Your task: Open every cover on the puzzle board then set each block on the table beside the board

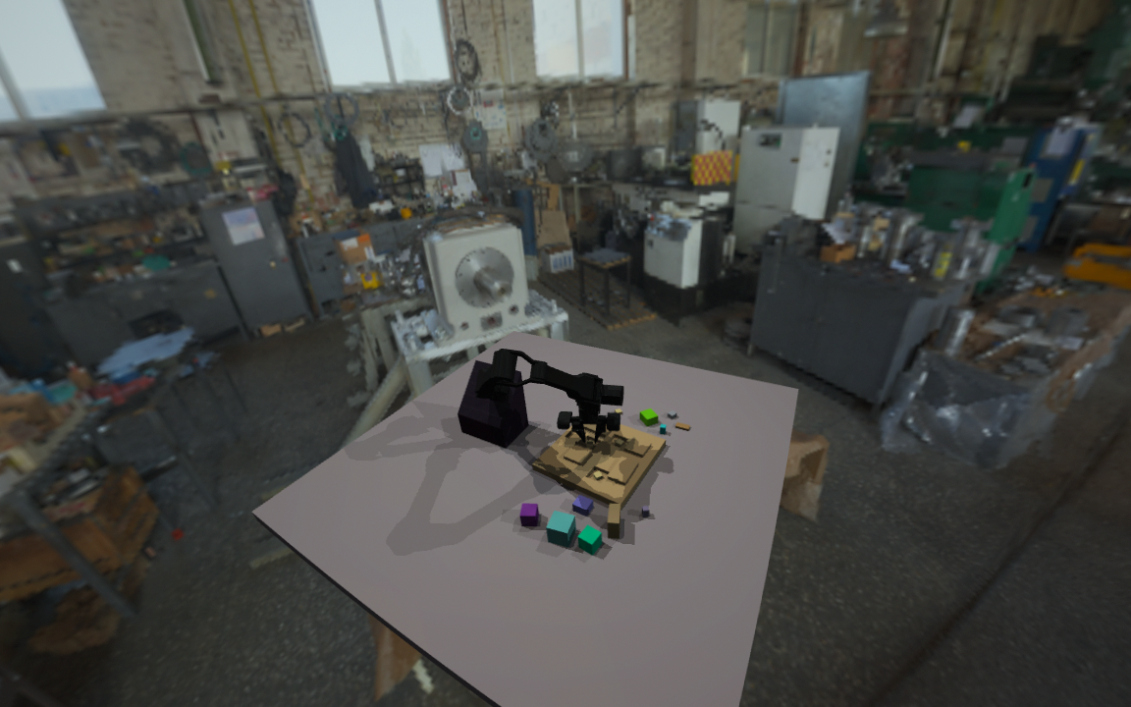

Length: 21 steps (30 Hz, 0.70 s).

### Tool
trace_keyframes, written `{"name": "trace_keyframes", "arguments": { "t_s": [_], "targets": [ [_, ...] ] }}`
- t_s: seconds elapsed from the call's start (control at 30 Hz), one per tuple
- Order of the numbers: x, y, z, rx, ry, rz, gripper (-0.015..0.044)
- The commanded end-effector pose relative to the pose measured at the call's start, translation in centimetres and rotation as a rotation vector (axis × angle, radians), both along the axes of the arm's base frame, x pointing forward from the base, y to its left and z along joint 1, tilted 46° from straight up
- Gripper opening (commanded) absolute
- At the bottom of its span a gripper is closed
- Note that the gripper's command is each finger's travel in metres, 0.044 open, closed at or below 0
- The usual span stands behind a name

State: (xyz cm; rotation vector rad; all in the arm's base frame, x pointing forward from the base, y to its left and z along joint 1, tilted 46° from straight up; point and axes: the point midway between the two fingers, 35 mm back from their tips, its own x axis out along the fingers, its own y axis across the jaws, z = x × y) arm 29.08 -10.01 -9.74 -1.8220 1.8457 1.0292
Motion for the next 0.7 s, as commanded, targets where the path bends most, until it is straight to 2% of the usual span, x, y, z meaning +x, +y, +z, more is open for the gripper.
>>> {"name": "trace_keyframes", "arguments": {
  "t_s": [0.0,0.27,0.57,0.67],
  "targets": [
    [-0.1,-0.26,-0.27,-0.004,0.005,0.005,0.0144],
    [-0.16,-0.63,-0.62,-0.004,0.006,0.005,0.0144],
    [-0.06,-0.54,-0.43,-0.001,-0.001,-0.001,0.0084],
    [-0.06,-0.54,-0.43,-0.001,-0.001,-0.001,0.008]
  ]
}}
